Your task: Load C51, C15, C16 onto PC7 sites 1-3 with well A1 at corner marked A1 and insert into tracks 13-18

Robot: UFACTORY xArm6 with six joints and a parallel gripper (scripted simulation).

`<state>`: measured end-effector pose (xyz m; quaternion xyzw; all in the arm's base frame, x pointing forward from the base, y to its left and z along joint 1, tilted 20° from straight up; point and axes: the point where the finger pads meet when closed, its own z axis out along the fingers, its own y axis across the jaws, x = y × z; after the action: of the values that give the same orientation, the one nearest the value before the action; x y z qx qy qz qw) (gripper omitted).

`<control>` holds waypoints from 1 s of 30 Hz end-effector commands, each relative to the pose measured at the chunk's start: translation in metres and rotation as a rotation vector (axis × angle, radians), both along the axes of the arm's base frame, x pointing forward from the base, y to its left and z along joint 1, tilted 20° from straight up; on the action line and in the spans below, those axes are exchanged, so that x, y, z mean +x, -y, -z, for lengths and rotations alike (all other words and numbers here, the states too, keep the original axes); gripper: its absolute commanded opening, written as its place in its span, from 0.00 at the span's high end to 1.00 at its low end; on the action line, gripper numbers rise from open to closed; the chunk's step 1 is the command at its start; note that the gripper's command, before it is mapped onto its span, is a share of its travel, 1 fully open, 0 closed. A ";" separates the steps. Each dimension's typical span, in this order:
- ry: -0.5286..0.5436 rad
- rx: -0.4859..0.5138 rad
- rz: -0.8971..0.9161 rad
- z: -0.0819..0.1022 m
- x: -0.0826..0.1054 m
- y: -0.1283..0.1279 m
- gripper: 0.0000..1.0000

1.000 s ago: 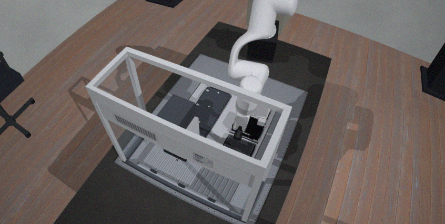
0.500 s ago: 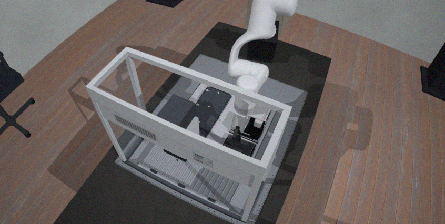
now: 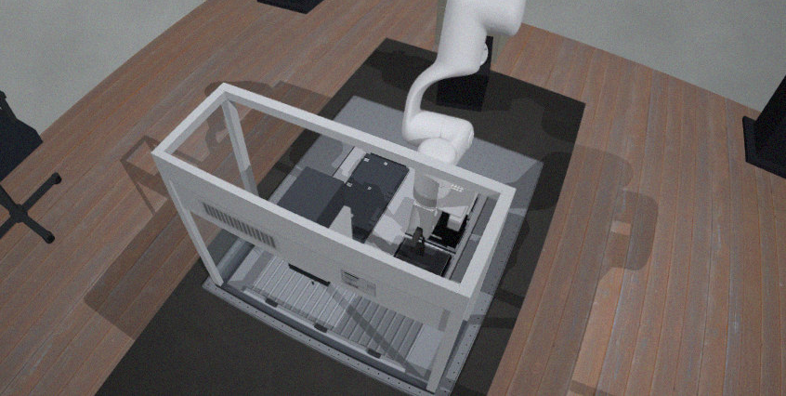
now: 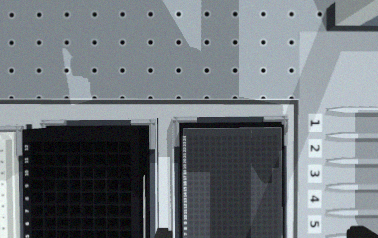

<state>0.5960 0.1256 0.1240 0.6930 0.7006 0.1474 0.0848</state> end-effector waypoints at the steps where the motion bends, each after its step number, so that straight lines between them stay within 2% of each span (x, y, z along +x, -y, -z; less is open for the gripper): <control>1: 0.005 0.001 0.000 0.001 0.003 -0.001 0.00; 30: 0.005 0.001 0.000 0.043 0.017 -0.005 0.00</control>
<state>0.6100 0.1294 0.0832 0.6930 0.7006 0.1475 0.0849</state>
